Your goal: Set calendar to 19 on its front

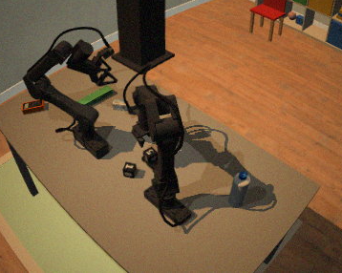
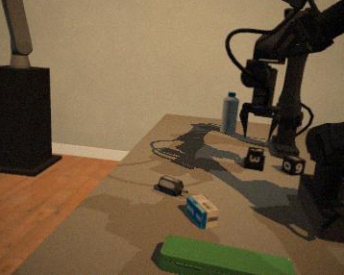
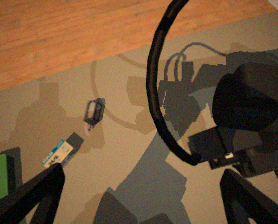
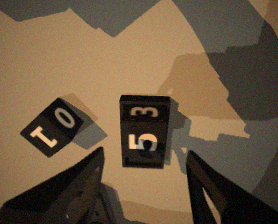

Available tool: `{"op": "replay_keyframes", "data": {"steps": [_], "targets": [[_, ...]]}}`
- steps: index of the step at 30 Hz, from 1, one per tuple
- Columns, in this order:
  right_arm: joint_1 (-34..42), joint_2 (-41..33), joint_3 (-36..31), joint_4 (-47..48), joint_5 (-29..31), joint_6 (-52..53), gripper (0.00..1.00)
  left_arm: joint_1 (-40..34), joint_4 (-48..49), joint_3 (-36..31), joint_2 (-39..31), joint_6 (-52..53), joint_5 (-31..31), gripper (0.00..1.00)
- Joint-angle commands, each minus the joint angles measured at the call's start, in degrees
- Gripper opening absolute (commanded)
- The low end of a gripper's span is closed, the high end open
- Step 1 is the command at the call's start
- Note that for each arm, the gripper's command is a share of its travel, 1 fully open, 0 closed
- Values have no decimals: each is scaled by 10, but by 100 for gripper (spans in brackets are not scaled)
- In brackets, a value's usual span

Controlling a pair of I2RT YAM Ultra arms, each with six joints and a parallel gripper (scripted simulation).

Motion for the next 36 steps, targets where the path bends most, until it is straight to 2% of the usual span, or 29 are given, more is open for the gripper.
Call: {"op": "replay_keyframes", "data": {"steps": [1, 6, 36], "targets": [[-3, -18, 23, -22, 2, 8, 69, -2, 4, -6, 8, -3, -9, 100], [6, -19, 14, -17, 0, 47, 69, -2, 4, -6, 8, -3, -9, 100], [160, -49, -77, 54, -3, 568, 69, -2, 3, -6, 8, -3, -9, 100]]}}
